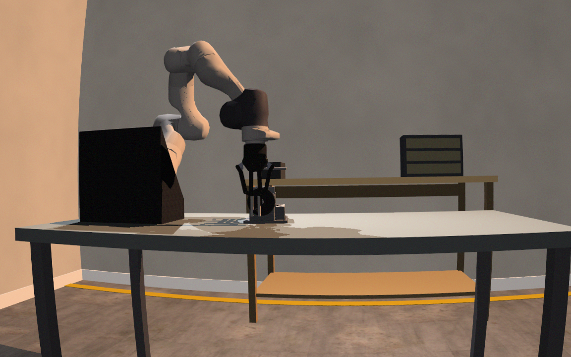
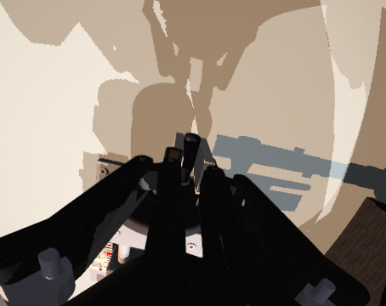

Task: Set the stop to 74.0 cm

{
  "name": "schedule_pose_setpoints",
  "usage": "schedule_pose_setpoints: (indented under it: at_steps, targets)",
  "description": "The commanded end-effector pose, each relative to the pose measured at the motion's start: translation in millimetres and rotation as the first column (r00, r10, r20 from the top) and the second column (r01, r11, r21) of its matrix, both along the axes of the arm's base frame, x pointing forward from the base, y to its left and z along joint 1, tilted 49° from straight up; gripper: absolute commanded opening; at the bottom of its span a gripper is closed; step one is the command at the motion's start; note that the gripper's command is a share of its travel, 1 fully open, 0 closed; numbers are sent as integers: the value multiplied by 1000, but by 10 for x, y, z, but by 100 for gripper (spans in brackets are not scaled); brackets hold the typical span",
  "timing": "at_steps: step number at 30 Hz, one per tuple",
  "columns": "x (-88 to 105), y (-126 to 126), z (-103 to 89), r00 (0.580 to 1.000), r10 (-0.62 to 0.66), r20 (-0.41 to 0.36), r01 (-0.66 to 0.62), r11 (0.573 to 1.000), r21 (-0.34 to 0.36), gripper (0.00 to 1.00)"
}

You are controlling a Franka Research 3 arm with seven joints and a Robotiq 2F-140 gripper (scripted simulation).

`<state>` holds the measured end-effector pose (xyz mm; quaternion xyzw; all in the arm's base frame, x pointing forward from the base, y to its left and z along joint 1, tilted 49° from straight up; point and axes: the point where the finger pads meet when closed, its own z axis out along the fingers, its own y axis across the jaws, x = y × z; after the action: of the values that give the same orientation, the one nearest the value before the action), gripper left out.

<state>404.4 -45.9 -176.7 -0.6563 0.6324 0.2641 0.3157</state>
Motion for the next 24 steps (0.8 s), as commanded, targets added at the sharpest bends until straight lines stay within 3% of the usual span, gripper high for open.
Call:
schedule_pose_setpoints:
  at_steps: [1,24]
  targets:
    - [76,34,-24,1000,-8,-4,8,1000,0,4]
    - [348,-1,26,1000,-8,-4,8,1000,0,4]
